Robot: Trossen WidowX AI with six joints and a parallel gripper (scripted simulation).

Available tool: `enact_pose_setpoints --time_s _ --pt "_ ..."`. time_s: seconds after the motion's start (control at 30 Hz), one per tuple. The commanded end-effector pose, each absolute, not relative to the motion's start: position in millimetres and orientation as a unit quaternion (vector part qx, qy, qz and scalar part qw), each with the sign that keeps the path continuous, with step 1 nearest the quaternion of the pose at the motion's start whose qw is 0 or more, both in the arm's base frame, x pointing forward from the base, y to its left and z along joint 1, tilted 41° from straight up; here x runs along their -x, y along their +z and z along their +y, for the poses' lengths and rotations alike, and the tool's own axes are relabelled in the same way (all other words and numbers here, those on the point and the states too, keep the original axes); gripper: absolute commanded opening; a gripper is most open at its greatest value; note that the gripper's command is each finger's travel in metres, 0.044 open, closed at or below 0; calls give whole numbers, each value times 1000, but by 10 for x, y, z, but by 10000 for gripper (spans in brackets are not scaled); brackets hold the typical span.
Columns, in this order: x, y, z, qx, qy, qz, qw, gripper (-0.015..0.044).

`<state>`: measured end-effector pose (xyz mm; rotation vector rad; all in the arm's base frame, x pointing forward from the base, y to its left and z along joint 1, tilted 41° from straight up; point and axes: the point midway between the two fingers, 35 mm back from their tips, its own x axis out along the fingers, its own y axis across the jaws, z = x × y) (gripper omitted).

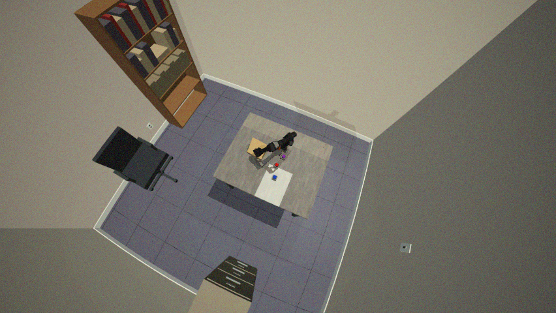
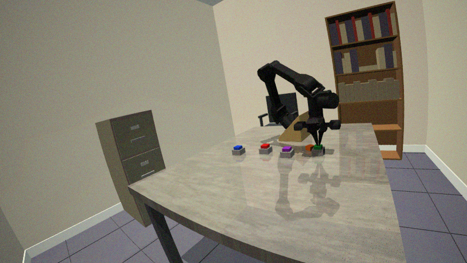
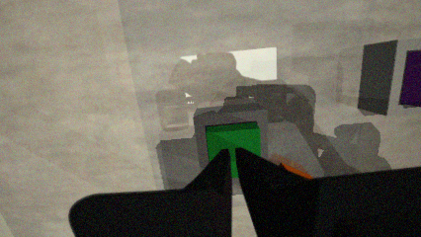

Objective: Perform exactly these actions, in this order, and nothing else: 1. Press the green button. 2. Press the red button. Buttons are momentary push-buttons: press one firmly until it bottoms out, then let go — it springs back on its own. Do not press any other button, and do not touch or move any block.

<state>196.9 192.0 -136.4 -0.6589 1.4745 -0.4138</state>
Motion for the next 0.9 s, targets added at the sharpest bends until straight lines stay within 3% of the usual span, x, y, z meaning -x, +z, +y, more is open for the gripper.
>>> enact_pose_setpoints --time_s 0.0,0.87 --pt "-1973 -1408 1865 297 -183 654 671 20" --pt "-1945 -1153 2080 296 -183 654 671 20"
